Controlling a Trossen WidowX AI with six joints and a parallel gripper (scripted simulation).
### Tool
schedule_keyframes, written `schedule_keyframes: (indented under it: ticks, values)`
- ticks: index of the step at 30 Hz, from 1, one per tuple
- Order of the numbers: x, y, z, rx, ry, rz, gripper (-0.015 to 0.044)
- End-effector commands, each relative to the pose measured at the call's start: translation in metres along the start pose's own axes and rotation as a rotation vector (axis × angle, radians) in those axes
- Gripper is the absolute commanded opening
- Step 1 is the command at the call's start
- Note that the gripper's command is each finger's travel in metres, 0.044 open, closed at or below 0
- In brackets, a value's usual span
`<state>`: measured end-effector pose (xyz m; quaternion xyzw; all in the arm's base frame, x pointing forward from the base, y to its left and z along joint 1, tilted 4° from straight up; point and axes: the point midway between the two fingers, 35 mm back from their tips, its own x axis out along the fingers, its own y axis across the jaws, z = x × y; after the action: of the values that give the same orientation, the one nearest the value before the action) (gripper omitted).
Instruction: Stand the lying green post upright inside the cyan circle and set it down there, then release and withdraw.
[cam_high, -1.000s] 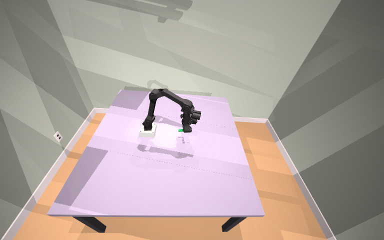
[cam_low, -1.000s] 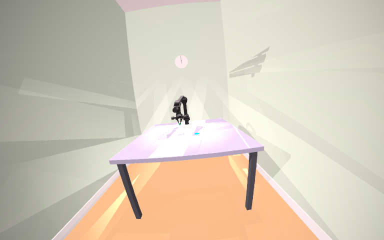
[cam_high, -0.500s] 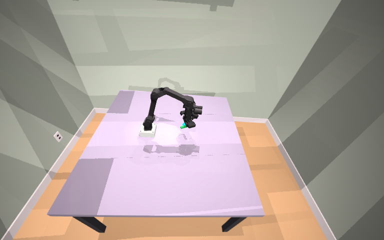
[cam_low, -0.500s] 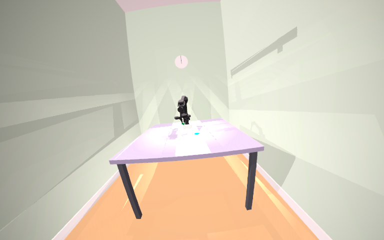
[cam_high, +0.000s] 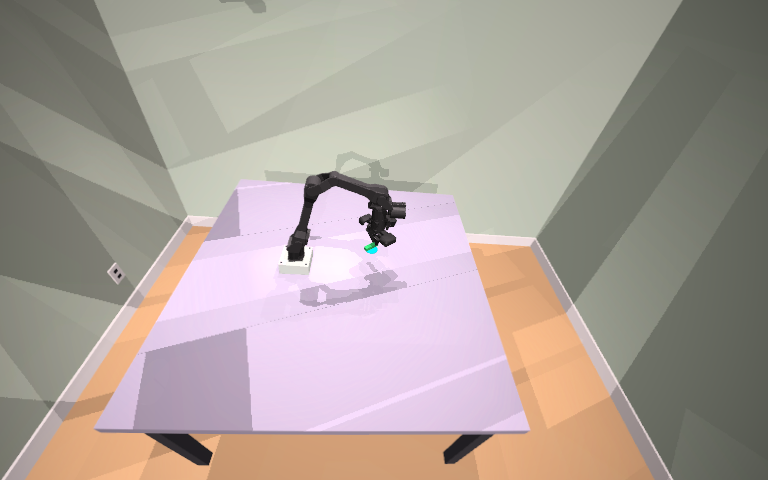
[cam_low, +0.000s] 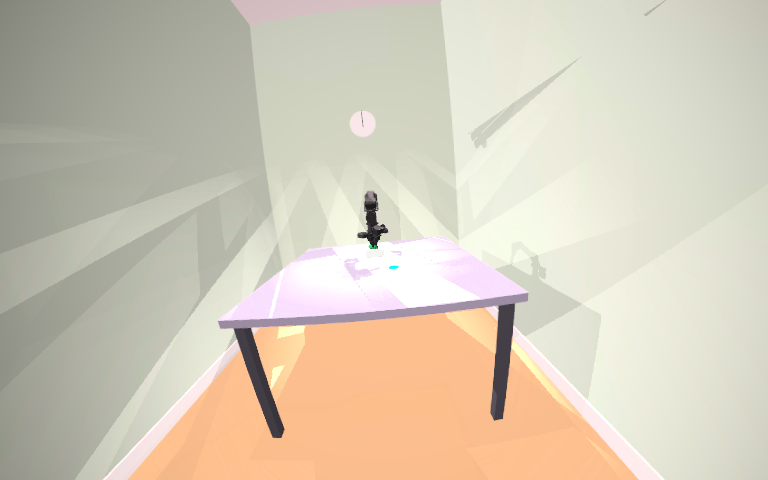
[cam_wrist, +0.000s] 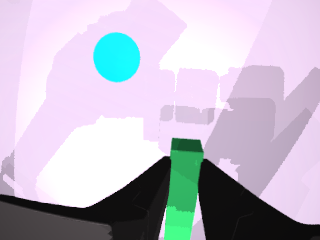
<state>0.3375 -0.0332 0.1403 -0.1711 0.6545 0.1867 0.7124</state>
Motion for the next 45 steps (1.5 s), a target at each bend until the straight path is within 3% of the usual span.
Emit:
schedule_keyframes:
  ticks: [1, 28, 45]
  values:
    - [-0.002, 0.01, 0.01, -0.076, 0.0, -0.003, 0.0023]
    - [-0.008, 0.083, 0.057, -0.51, -0.011, 0.004, 0.0023]
    - [0.002, 0.081, 0.069, -0.471, -0.093, 0.017, 0.0023]
